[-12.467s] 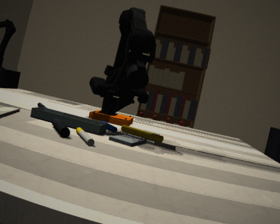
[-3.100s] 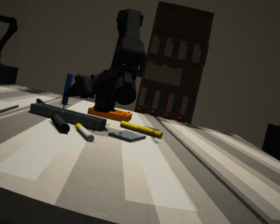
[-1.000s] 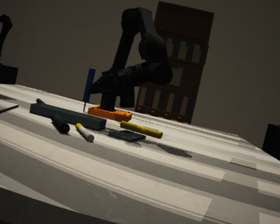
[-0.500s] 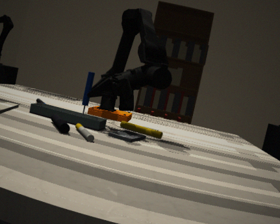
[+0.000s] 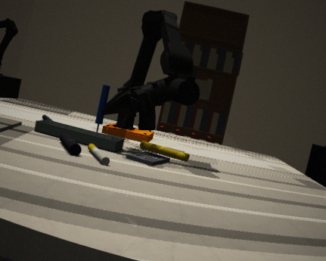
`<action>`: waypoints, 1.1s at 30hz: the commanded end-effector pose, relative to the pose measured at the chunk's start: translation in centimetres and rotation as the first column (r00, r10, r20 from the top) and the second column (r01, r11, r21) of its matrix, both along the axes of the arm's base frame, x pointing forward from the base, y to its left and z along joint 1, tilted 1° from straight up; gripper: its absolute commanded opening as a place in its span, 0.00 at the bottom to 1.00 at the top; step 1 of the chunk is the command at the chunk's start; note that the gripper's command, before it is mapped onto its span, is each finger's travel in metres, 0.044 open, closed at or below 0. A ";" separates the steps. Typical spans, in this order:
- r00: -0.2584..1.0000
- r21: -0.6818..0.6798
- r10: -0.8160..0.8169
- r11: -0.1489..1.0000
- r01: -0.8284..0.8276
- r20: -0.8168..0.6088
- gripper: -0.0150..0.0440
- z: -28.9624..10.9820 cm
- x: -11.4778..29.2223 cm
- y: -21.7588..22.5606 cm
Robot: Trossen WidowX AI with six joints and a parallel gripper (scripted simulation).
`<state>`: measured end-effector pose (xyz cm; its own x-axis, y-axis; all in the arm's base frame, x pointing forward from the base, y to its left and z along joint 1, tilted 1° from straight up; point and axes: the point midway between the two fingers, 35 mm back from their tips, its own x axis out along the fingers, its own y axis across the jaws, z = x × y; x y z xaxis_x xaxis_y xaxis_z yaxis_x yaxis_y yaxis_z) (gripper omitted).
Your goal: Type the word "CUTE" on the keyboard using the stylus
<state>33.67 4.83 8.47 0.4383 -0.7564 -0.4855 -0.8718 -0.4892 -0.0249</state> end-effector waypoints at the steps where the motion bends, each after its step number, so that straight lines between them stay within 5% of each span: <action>1: 1.000 -0.004 0.001 1.000 -0.001 0.000 0.39 -0.3 0.0 0.0; 33: 1.000 -0.004 0.001 1.000 -0.001 0.000 0.39 -1.5 0.0 0.0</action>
<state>33.68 4.80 7.01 0.4384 -0.7572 -0.4842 -0.8720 -0.4889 -0.0251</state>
